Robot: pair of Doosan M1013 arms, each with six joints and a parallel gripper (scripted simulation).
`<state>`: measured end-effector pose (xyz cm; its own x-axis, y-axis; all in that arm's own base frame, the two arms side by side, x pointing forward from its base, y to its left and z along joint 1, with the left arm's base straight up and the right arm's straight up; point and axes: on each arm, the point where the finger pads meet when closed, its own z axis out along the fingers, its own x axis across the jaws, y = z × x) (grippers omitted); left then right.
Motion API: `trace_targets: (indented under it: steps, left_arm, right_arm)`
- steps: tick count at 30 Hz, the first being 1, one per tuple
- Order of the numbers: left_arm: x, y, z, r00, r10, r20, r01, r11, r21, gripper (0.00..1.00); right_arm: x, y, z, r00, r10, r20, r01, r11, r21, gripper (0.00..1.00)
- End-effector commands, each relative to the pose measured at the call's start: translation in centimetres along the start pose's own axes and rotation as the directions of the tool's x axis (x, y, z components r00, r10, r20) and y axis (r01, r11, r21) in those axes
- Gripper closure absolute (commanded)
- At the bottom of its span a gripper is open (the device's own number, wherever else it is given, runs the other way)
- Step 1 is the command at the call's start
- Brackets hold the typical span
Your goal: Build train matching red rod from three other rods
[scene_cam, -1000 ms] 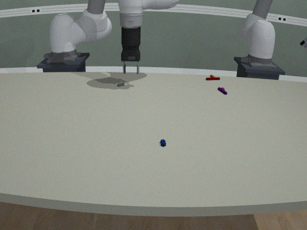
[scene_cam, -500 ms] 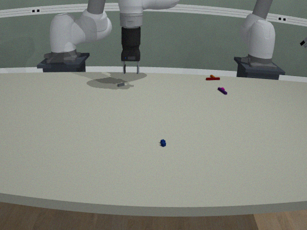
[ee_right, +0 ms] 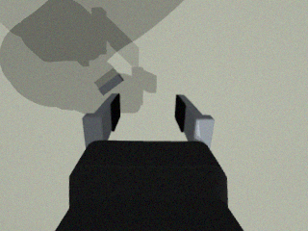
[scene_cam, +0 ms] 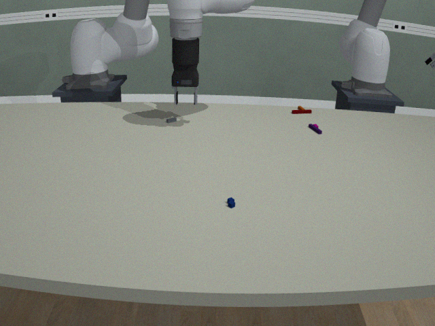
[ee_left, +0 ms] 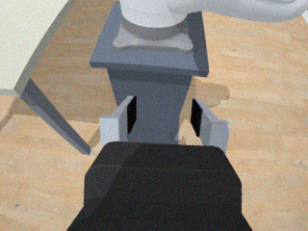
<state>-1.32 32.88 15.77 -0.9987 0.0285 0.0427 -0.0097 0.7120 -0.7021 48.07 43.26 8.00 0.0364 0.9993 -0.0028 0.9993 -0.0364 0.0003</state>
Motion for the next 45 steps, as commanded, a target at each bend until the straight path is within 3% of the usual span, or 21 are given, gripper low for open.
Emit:
trace_targets:
  steps: [1, 30, 33, 37, 39, 40, 45]
  left_arm:
    - [0.0, -0.4, 0.2, 1.000, 0.001, 0.007, -0.001, 1.000, 0.006, 0.00]
    - [0.0, -0.4, 0.2, 1.000, 0.001, 0.007, -0.001, 1.000, 0.006, 0.00]
    - [0.0, -0.4, 0.2, 1.000, 0.001, 0.007, -0.001, 1.000, 0.006, 0.00]
    - [0.0, -0.4, 0.2, 1.000, 0.001, 0.007, -0.001, 1.000, 0.006, 0.00]
    - [0.0, -0.4, 0.2, 1.000, 0.001, 0.007, -0.001, 1.000, 0.006, 0.00]
    - [0.0, -0.4, 0.2, 1.000, 0.001, 0.007, -0.001, 1.000, 0.006, 0.00]
    - [0.0, -0.4, 0.2, 1.000, 0.001, 0.007, -0.001, 1.000, 0.006, 0.00]
  right_arm:
    - [0.2, 0.0, 0.0, 1.000, -0.001, -0.007, 0.001, 1.000, 0.000, 0.00]
    - [0.4, 0.0, -0.1, 1.000, 0.000, -0.007, 0.000, 1.000, -0.001, 0.00]
    - [4.6, -0.2, -0.3, 1.000, 0.004, -0.004, -0.004, 1.000, 0.004, 0.00]
    - [8.1, -0.6, -0.4, 1.000, 0.003, -0.003, -0.003, 1.000, 0.003, 0.00]
    - [8.1, -0.6, -0.4, 1.000, 0.003, -0.003, -0.003, 1.000, 0.003, 0.00]
    - [10.5, -0.9, -0.5, 1.000, 0.003, -0.003, -0.003, 1.000, 0.003, 0.00]
    - [14.7, -1.8, -0.6, 1.000, 0.003, -0.003, -0.003, 1.000, 0.003, 0.00]
